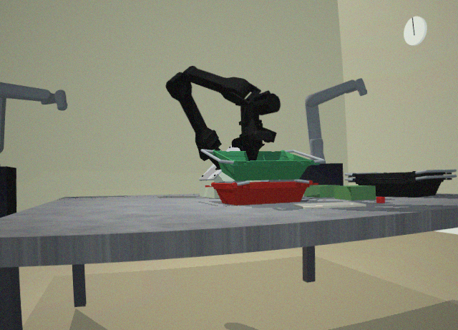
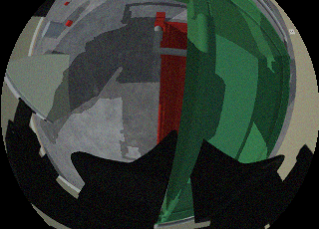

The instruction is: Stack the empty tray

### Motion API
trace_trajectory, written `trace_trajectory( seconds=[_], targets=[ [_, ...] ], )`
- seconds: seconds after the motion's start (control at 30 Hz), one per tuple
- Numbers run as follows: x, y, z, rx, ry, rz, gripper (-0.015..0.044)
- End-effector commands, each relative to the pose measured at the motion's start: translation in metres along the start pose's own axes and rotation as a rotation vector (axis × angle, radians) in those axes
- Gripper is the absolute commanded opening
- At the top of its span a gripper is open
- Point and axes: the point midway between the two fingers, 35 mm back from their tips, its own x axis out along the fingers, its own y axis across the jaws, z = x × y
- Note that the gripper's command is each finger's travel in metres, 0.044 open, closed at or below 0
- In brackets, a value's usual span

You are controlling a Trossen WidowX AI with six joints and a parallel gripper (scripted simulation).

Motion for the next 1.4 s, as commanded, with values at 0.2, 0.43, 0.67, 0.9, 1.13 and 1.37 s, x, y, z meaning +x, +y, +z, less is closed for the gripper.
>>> trace_trajectory(
  seconds=[0.2,0.43,0.67,0.9,1.13,1.37],
  targets=[
    [0.005,0.005,-0.002,-0.006,-0.002,0.024,0.0000],
    [0.005,0.005,-0.002,-0.006,-0.002,0.024,0.0000],
    [0.003,0.002,0.000,-0.002,0.000,0.007,0.0000],
    [0.012,0.009,-0.001,-0.006,-0.002,0.024,0.0000],
    [0.012,0.009,-0.001,-0.006,-0.002,0.024,0.0000],
    [0.012,0.009,-0.001,-0.006,-0.002,0.024,0.0000]
  ],
)
